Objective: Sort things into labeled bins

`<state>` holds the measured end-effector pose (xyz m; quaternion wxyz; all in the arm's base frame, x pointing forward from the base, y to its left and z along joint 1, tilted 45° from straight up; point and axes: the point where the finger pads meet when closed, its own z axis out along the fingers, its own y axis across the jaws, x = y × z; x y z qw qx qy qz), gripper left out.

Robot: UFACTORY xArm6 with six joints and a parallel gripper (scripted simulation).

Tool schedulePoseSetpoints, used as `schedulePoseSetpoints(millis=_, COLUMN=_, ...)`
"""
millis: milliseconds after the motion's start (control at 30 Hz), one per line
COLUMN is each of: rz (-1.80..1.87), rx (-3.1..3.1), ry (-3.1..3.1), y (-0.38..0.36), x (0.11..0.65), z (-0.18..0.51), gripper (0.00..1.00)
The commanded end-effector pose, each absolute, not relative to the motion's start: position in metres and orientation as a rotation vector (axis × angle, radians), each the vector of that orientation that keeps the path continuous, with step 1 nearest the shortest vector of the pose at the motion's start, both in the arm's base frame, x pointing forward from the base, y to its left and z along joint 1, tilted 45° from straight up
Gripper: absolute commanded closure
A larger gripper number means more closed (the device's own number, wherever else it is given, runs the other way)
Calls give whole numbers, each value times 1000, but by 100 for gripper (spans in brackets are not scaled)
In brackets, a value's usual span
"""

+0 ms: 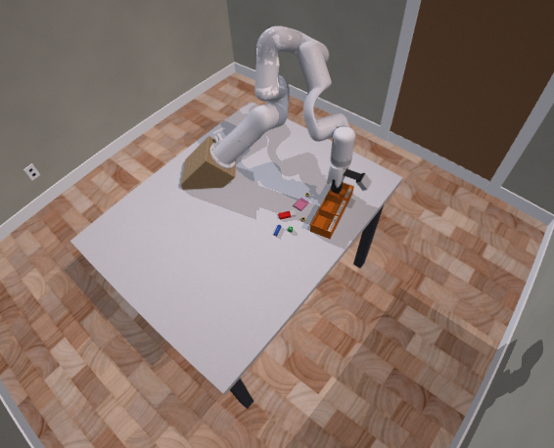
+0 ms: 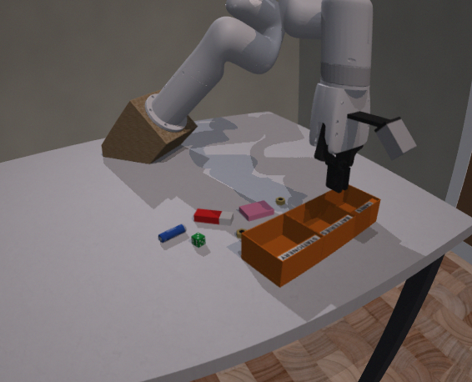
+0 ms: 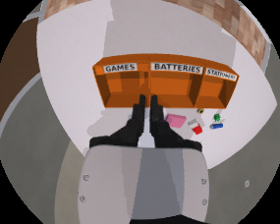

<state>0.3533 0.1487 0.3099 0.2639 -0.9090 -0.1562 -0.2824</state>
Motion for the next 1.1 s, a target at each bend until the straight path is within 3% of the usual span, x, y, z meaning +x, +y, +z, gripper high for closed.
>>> schedulePoseSetpoints(millis=0, rz=-768, rx=-2463, ry=-419, y=165, x=344, z=318, gripper=93)
schedulePoseSetpoints(millis=1067, rz=-768, rx=-2463, ry=-418, y=209, x=363, z=282, gripper=93)
